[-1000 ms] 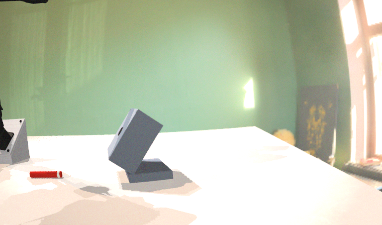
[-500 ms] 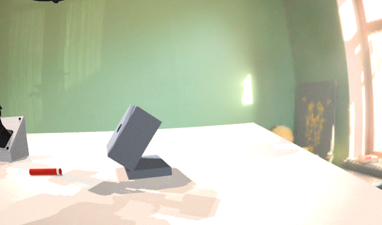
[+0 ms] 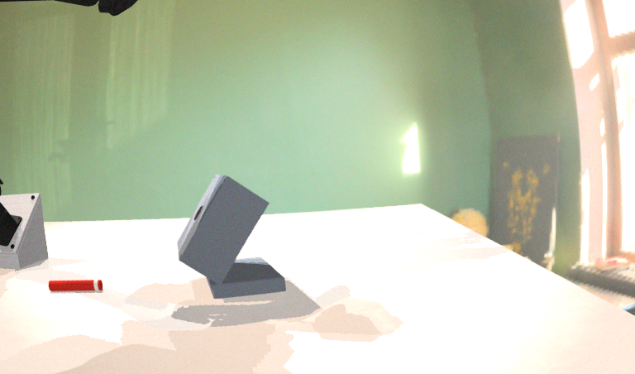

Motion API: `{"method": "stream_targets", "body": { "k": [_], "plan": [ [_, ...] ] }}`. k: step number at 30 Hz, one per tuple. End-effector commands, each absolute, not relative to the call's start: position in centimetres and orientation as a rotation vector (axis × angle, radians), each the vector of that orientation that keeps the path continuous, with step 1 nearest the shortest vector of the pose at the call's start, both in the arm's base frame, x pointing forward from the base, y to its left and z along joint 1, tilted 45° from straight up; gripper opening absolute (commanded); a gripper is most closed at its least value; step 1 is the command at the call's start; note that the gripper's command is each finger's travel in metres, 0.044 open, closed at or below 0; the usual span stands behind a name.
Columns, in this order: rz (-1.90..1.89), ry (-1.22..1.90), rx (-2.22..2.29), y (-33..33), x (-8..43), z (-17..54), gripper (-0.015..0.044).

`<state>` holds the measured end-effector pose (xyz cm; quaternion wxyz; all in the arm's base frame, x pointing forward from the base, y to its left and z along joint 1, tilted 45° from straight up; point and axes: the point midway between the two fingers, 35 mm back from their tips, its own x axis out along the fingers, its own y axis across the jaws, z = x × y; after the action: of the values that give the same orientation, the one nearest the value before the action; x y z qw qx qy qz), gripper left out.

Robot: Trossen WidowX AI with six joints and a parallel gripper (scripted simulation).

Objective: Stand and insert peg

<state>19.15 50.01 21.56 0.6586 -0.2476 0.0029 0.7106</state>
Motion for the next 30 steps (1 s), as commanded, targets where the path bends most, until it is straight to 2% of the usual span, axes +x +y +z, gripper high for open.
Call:
{"method": "stream_targets", "body": {
  "k": [1, 17, 30],
  "plan": [
    [1.533, 0.1, -0.571, 48.6, 21.1, 20.6, 0.044],
    [1.126, 0.528, -0.627, 39.5, 29.3, 15.2, 0.044],
    [0.754, 0.816, -0.69, 29.3, 33.3, 12.1, 0.044]
  ]
}}
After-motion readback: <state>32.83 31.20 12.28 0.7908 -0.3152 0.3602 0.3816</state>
